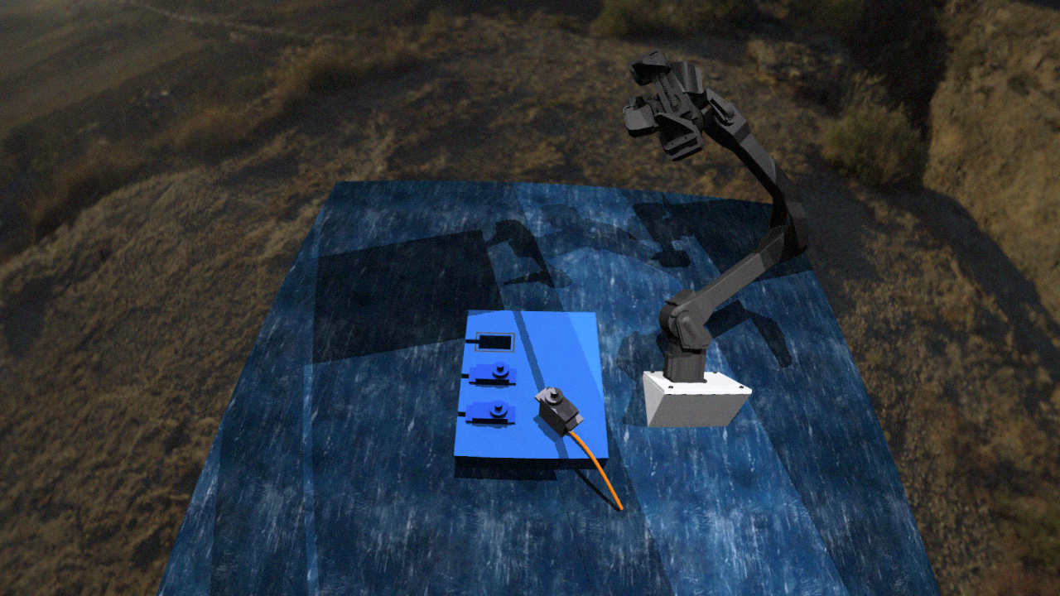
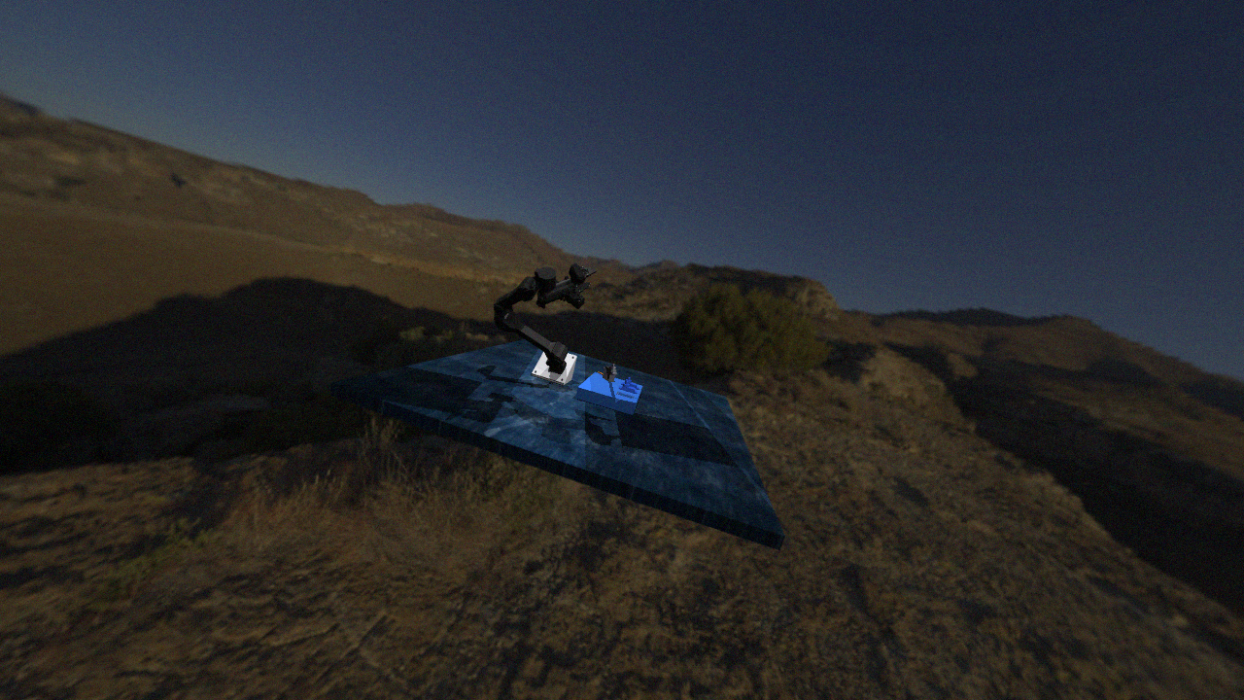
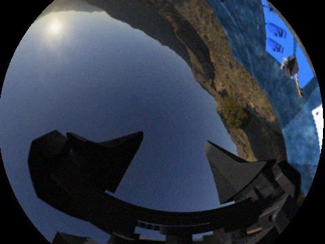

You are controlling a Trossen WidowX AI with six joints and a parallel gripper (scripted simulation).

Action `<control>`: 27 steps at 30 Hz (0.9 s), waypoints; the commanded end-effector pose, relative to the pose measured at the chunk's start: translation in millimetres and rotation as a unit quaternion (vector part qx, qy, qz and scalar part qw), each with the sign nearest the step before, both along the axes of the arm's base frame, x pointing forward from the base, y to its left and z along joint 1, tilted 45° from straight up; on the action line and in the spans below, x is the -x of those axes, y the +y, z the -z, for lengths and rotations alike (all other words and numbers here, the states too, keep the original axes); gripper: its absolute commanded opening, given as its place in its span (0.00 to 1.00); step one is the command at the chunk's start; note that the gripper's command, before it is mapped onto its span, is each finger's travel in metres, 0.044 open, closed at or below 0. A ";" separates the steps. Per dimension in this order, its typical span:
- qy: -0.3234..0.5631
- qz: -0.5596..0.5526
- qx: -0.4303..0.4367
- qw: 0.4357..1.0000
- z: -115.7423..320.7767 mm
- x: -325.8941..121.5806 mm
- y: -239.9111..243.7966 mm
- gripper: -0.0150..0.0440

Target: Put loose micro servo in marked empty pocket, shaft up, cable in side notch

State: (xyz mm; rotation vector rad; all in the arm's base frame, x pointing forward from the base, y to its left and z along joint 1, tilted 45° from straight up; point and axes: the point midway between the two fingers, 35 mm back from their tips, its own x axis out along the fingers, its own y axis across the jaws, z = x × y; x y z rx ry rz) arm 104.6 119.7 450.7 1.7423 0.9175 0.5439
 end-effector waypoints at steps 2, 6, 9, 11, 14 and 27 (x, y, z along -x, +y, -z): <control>-0.001 0.005 0.036 0.999 12.3 -21.1 -0.3 1.00; -0.008 0.006 0.062 0.998 19.6 -33.9 0.4 1.00; -0.014 0.005 0.086 0.996 25.9 -43.4 1.1 1.00; -0.013 0.005 0.101 0.995 31.1 -50.9 1.8 1.00; -0.015 -0.002 0.124 0.992 39.6 -59.3 4.1 1.00; -0.031 -0.025 0.222 0.974 71.6 -90.6 12.3 1.00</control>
